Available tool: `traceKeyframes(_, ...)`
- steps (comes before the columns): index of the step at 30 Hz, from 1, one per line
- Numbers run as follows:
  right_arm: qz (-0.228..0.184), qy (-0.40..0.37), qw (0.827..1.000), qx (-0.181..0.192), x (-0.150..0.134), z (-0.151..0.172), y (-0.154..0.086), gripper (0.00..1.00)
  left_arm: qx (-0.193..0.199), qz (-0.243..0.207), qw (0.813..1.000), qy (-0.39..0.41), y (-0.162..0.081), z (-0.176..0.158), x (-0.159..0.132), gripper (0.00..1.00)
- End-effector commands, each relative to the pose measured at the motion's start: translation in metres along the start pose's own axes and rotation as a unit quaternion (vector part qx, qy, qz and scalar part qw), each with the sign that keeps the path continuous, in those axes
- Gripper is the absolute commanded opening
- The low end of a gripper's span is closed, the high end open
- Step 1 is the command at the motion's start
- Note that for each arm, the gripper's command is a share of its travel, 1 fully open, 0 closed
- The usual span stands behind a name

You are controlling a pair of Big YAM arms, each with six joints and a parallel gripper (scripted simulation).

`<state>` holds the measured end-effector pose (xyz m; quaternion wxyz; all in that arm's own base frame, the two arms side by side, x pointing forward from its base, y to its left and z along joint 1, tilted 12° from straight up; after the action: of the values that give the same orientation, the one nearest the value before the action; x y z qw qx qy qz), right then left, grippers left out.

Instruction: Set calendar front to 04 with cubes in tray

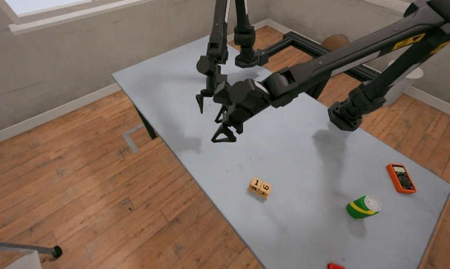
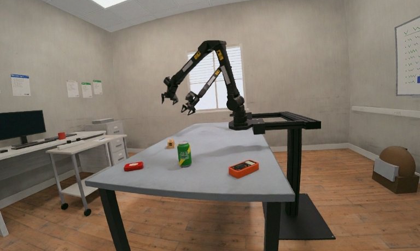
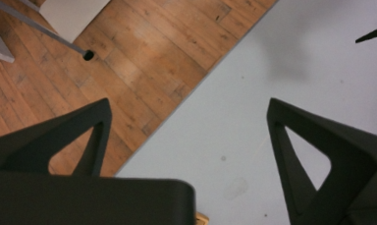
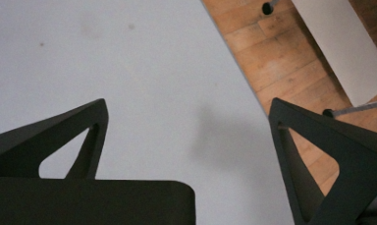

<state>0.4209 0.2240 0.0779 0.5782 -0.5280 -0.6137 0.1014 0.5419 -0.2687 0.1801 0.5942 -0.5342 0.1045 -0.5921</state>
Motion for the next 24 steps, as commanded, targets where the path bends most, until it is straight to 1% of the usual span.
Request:
traceKeyframes(1, -0.004, -0.001, 1.000, -0.003, 0.004, -0.002, -0.001, 1.00, 0.004, -0.006, 1.000, 0.000, -0.004, 0.003, 0.005, 1.00)
traceKeyframes(18, -0.004, -0.001, 1.000, -0.003, 0.004, -0.002, -0.001, 1.00, 0.004, -0.006, 1.000, 0.000, -0.004, 0.003, 0.005, 1.00)
traceKeyframes(19, -0.003, -0.008, 1.000, -0.002, 0.004, -0.004, 0.002, 1.00, 0.003, -0.004, 1.000, -0.009, -0.004, -0.003, -0.003, 1.00)
traceKeyframes(20, -0.004, -0.009, 1.000, 0.000, 0.005, -0.007, 0.006, 1.00, 0.010, -0.011, 1.000, -0.015, -0.010, 0.000, -0.001, 1.00)
traceKeyframes(22, -0.008, -0.012, 1.000, 0.013, 0.003, -0.009, 0.009, 1.00, 0.021, -0.016, 0.999, -0.034, -0.010, -0.001, -0.008, 1.00)
traceKeyframes(24, -0.023, -0.019, 0.999, 0.040, 0.004, -0.007, 0.014, 1.00, 0.038, -0.023, 0.997, -0.058, -0.010, -0.003, -0.021, 1.00)
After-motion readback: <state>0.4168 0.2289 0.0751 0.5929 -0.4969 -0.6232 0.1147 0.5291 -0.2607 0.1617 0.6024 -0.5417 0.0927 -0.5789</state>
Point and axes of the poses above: on each arm, the point where the finger pads meet when closed, its own y axis out along the fingers, its own z axis across the jaws, x = y × z, the point moved 8 cm from there along -y, back along the fingers, and after that the axes turned 6 degrees about y, right-handed, at the moved point
